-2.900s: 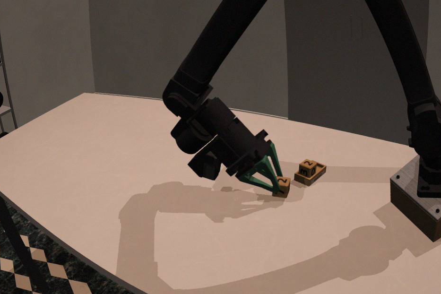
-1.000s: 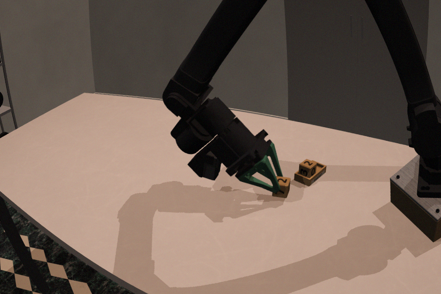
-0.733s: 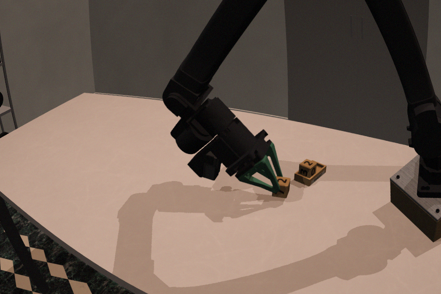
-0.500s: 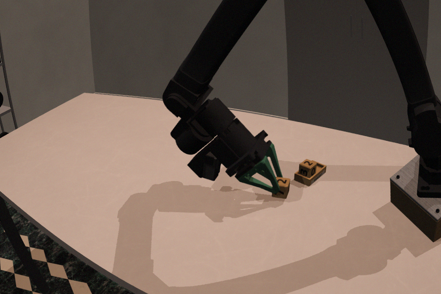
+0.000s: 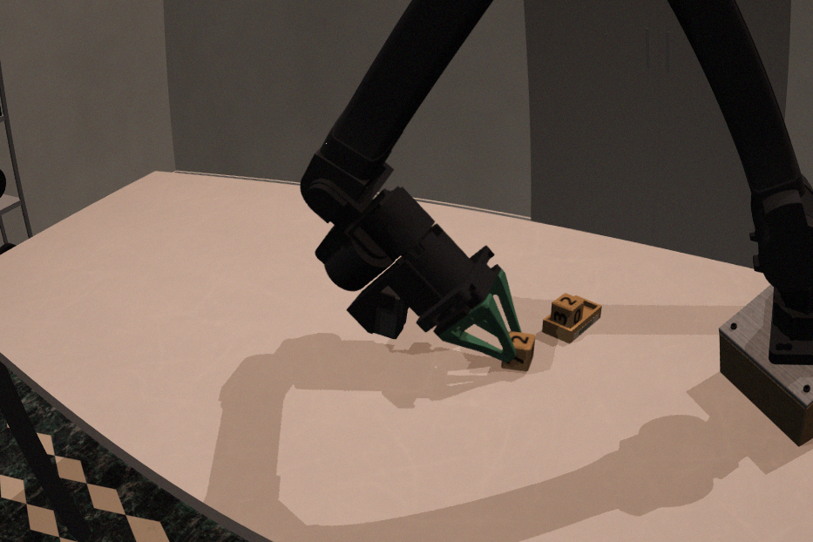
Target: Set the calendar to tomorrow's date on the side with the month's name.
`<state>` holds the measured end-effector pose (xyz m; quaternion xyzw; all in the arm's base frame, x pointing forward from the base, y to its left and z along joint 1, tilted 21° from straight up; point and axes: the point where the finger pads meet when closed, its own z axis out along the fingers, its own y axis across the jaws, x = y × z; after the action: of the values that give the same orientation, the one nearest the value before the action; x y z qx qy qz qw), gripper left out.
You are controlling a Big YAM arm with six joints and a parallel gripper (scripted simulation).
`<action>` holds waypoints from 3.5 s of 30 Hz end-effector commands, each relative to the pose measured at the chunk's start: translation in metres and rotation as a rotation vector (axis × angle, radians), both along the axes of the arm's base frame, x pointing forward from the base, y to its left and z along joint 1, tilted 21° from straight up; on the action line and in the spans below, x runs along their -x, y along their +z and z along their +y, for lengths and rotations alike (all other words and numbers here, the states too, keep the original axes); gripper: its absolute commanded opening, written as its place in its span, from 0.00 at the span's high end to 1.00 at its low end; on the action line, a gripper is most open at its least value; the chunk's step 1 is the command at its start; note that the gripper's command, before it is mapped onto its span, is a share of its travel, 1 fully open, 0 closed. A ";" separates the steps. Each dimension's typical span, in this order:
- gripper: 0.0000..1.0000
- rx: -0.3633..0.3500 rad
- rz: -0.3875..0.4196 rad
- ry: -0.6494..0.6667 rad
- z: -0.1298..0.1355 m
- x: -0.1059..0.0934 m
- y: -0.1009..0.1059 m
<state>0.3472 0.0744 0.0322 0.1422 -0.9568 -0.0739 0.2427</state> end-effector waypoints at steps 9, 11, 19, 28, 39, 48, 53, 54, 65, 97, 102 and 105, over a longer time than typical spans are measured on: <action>0.74 0.004 0.011 0.006 0.008 -0.003 -0.010; 0.74 0.004 0.009 0.006 0.008 -0.004 -0.010; 0.74 0.004 0.012 0.006 0.008 -0.003 -0.010; 0.74 0.004 0.012 0.006 0.008 -0.003 -0.010; 0.74 0.004 0.012 0.006 0.008 -0.003 -0.010; 0.74 0.004 0.012 0.006 0.008 -0.003 -0.010; 0.74 0.004 0.012 0.006 0.008 -0.003 -0.010; 0.74 0.004 0.012 0.006 0.008 -0.003 -0.010; 0.74 0.004 0.012 0.006 0.008 -0.003 -0.010; 0.74 0.004 0.012 0.006 0.008 -0.003 -0.010; 0.74 0.004 0.012 0.006 0.008 -0.003 -0.010; 0.71 0.004 0.012 0.006 0.008 -0.003 -0.010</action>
<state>0.3478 0.0753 0.0290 0.1422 -0.9567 -0.0739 0.2430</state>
